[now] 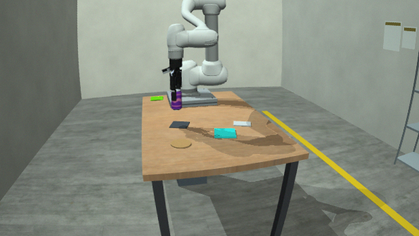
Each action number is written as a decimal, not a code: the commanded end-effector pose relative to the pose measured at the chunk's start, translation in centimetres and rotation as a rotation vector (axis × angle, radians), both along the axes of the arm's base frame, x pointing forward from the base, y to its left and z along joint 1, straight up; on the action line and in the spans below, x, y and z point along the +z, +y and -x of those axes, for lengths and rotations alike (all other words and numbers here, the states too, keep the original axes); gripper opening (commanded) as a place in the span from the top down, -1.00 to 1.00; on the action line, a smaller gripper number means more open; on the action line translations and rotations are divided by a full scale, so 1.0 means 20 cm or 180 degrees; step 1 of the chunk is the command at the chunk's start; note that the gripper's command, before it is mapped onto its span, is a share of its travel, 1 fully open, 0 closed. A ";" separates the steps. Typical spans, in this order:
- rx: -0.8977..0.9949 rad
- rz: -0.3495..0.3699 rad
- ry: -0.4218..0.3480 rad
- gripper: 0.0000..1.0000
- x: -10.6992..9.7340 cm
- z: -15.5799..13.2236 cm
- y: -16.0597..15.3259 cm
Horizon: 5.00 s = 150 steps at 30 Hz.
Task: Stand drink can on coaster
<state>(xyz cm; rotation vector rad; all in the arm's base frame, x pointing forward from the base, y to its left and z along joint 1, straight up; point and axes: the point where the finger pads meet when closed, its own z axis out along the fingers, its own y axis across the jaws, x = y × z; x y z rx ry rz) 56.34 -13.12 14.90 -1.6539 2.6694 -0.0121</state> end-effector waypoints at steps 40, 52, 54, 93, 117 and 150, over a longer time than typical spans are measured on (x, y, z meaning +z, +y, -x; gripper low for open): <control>0.0000 0.0000 -0.0004 0.80 0.06 -0.65 -0.04; 0.0000 0.0000 -0.0004 0.80 0.06 -0.95 -0.04; 0.0000 0.0000 -0.0004 0.80 0.06 -1.01 -0.04; 0.0000 0.0000 -0.0004 0.80 -0.08 -1.35 -0.02; 0.0000 0.0000 -0.0004 0.80 -0.45 -1.35 -0.02; 0.0000 0.0000 -0.0004 -1.00 -0.47 -1.35 -0.02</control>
